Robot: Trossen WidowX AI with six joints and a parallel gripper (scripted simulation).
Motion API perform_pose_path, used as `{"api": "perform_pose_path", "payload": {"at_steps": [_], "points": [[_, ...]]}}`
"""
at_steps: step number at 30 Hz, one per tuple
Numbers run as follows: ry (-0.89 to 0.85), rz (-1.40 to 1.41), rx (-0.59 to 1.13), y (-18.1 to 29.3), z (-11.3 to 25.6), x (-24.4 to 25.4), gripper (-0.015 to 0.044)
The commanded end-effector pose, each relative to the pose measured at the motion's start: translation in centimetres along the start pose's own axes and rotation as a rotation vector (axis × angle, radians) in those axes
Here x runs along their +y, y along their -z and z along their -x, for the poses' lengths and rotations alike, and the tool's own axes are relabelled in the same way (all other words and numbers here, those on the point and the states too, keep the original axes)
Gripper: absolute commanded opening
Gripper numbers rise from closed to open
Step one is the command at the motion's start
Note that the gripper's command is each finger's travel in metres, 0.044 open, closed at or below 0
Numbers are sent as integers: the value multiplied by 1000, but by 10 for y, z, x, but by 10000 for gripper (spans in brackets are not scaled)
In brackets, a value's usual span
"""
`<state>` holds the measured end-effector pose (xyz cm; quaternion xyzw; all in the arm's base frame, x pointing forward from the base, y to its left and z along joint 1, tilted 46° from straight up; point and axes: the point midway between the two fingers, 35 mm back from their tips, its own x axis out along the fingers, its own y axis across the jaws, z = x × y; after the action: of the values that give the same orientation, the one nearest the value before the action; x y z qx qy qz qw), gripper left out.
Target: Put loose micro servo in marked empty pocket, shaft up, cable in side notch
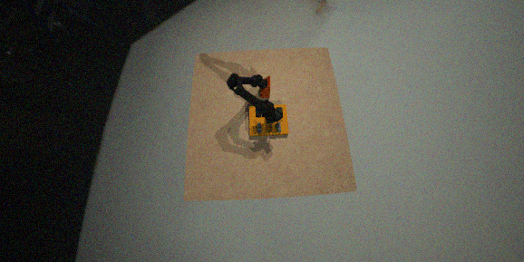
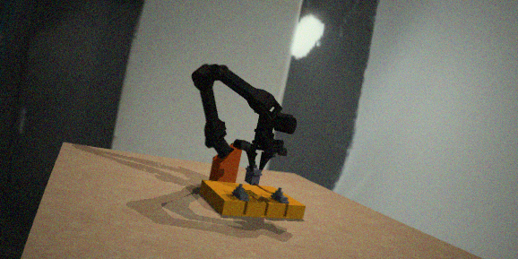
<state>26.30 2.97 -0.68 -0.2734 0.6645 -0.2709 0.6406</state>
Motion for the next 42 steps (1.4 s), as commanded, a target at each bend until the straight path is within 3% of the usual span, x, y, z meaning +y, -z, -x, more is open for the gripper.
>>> {"api": "perform_pose_path", "payload": {"at_steps": [1, 20, 42], "points": [[1, 1, -6, -16, 1, 0, 0], [2, -2, -9, -86, 2, -1, 0], [3, -2, -10, -90, -18, -2, 0]]}}
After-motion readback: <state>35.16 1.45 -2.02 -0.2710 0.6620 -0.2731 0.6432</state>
